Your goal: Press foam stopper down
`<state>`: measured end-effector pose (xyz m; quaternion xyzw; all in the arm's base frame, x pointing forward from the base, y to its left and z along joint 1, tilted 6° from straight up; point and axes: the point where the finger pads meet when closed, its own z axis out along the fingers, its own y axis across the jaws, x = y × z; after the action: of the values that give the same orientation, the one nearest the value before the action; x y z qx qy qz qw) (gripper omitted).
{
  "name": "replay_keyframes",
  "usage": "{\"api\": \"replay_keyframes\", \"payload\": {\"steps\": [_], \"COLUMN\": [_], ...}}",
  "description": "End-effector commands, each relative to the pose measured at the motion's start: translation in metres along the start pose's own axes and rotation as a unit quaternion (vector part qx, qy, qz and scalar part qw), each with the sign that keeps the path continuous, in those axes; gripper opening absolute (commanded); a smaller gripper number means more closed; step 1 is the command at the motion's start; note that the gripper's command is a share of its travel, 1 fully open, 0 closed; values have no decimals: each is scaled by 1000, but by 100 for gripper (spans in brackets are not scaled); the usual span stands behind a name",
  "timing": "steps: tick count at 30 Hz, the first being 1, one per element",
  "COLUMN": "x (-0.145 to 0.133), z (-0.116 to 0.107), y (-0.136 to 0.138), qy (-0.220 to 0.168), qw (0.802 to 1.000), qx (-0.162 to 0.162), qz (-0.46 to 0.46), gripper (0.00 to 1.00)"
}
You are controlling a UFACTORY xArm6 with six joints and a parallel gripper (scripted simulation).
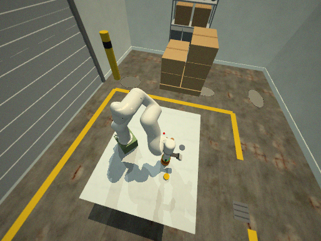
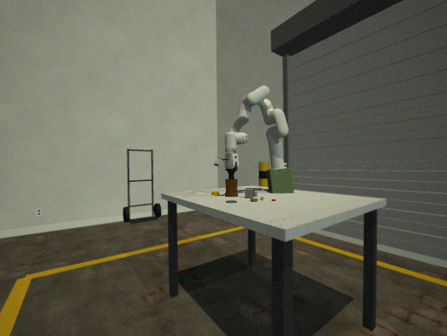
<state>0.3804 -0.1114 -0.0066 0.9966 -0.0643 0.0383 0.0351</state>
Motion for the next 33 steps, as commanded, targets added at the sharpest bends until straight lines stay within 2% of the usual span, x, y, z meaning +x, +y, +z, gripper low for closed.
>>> {"api": "replay_keyframes", "payload": {"steps": [1,17,26,33], "x": [2,2,2,1], "z": [-1,-3,-18,-39], "y": [0,0,0,0], "qy": [2,2,2,2], "qw": [1000,1000,1000,1000], "qx": [0,0,0,0], "qz": [0,0,0,0], "gripper": [0,0,0,0]}}
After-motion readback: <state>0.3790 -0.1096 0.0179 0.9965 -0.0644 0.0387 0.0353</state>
